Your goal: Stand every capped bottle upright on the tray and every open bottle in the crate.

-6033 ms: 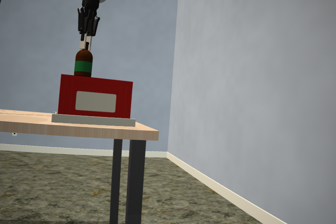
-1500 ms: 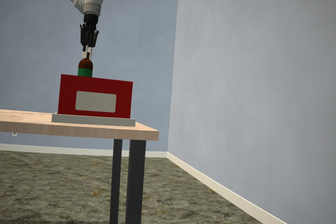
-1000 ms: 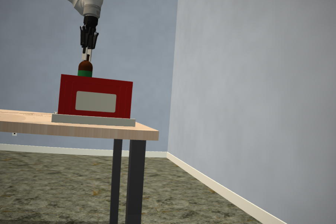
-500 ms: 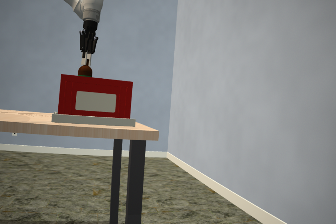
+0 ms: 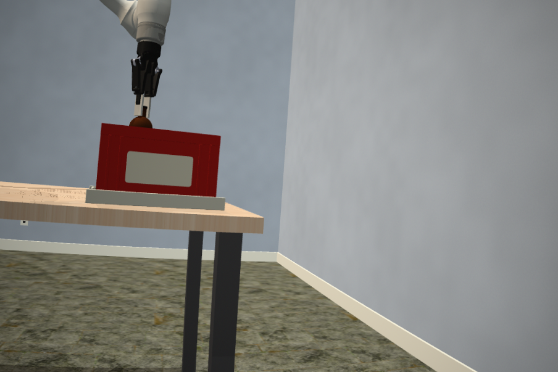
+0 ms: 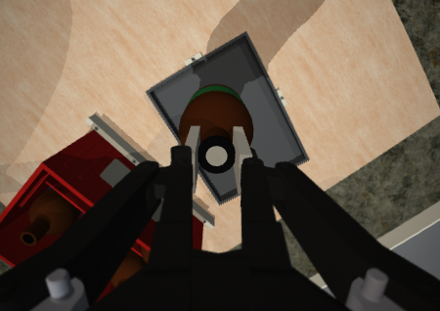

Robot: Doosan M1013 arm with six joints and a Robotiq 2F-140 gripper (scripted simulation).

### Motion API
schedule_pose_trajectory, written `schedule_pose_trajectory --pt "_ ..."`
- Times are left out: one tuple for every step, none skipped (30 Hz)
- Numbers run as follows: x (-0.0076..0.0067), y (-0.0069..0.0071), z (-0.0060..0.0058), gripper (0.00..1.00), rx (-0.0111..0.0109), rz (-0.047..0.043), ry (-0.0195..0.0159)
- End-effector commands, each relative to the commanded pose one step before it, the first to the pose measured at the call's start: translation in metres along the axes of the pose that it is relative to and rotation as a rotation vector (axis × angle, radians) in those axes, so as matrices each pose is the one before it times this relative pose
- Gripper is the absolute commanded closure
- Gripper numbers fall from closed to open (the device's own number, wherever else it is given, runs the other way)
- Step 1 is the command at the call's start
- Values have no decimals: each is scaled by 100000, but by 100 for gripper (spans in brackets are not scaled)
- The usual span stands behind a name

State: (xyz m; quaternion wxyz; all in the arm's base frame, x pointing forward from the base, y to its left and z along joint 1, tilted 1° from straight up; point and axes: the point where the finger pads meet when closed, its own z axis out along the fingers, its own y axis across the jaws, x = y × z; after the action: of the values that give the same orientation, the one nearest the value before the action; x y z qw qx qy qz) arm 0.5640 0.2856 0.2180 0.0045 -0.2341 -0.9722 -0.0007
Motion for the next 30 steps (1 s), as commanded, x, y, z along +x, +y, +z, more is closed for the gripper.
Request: schedule_pose_trajectory --pt "-7 -4 553 100 -18 -3 5" --pt "-3 0 200 100 -1 0 0" --pt "-3 0 200 100 -1 0 0" --pt "-3 0 200 100 -1 0 0" --pt "-3 0 200 100 -1 0 0" --pt "-3 0 200 100 -1 0 0" --pt "-3 0 200 100 -1 0 0" --pt "-3 0 200 100 -1 0 0" --pt "-3 0 200 100 -1 0 0" --pt "-3 0 200 100 -1 0 0" --pt "-3 0 200 100 -1 0 0" --pt "-3 0 200 100 -1 0 0" --pt "0 0 0 100 0 0 0" --pt "0 0 0 100 0 0 0" --pt "7 -6 16 100 10 -1 4" --pt "1 0 200 100 -1 0 0" --pt "1 0 200 100 -1 0 0" --pt "1 0 200 100 -1 0 0" --pt "1 0 200 100 -1 0 0" --pt "1 0 200 100 -1 0 0" --pt "1 0 200 100 -1 0 0" --pt "1 0 200 100 -1 0 0" --pt "1 0 200 100 -1 0 0" --pt "1 0 200 100 -1 0 0" --pt "1 0 200 100 -1 0 0" --pt "1 0 200 100 -1 0 0" --pt "1 0 200 100 -1 0 0" --pt "1 0 200 100 -1 0 0" --pt "1 0 200 100 -1 0 0" --pt "0 0 0 100 0 0 0"
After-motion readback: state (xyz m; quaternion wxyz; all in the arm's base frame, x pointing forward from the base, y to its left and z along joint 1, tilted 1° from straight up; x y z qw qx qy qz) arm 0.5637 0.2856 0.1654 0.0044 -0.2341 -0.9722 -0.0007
